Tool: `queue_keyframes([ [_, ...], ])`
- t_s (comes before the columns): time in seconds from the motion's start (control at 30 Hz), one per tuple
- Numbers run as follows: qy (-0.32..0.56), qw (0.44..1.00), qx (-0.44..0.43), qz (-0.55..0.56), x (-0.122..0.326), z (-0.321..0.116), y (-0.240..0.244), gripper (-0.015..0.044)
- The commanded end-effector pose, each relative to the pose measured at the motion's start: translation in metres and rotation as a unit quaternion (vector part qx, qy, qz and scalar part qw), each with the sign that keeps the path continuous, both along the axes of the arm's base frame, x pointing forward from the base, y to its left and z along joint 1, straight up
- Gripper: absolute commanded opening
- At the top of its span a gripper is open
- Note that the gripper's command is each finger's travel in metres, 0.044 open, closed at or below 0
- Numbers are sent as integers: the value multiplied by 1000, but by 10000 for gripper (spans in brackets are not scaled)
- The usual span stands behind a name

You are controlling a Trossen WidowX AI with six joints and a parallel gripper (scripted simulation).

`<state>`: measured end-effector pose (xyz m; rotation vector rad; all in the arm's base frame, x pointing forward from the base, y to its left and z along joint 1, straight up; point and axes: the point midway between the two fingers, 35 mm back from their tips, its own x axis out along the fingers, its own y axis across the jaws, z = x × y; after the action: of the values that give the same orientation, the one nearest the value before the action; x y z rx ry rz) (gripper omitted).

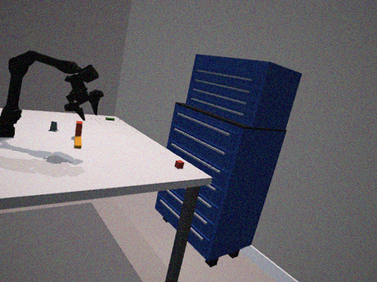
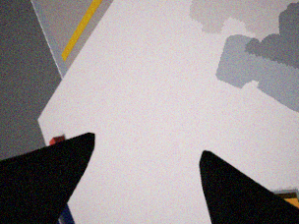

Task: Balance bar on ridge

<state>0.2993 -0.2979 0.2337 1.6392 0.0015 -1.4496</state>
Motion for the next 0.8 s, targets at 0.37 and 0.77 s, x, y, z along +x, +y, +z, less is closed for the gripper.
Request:
queue_keyframes([
  [0.37,93,979,108,143,39,-26,99,315],
  [0.77,179,936,181,243,43,-36,182,315],
])
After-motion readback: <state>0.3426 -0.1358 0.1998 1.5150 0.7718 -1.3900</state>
